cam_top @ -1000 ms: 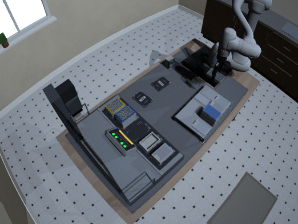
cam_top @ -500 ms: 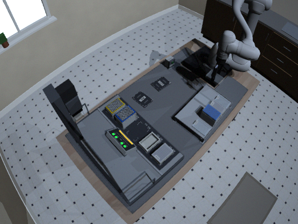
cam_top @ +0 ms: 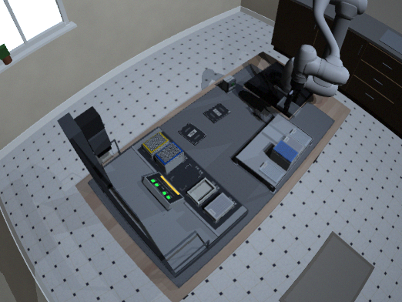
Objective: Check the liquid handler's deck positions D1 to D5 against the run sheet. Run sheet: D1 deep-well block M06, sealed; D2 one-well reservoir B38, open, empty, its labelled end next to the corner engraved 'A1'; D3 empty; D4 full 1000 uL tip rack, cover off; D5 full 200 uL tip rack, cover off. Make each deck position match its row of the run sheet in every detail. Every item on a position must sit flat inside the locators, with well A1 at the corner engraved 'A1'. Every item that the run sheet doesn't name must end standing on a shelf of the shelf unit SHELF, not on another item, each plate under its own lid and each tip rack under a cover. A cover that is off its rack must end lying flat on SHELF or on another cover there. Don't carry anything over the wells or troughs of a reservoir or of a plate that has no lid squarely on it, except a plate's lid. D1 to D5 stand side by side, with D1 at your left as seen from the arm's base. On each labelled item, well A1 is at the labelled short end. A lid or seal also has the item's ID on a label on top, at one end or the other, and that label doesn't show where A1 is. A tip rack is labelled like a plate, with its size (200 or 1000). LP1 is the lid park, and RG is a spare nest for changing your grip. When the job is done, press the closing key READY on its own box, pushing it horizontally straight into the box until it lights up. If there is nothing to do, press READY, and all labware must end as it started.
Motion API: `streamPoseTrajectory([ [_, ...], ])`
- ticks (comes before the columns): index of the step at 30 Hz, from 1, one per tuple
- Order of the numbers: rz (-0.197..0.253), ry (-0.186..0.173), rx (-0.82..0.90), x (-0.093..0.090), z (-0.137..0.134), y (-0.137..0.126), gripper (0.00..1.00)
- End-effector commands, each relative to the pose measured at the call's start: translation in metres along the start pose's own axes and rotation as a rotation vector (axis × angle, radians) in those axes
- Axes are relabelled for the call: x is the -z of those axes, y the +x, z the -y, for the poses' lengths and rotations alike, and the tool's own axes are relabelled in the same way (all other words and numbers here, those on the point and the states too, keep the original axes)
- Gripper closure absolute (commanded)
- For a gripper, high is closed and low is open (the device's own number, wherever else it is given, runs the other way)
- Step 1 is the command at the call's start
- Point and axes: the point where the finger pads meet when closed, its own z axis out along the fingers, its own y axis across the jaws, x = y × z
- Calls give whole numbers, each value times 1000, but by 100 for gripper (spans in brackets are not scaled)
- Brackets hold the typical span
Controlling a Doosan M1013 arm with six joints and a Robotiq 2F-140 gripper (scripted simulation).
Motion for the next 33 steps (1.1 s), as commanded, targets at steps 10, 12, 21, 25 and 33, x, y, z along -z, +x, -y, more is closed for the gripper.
streamPoseTrajectory([
  [10,-2,1,-8,-20,1,1,90],
  [12,-2,1,-8,-24,1,1,90],
  [21,-2,1,-8,-35,1,1,90],
  [25,-2,1,-8,-42,1,1,90],
  [33,-2,1,-8,-55,1,1,90],
])
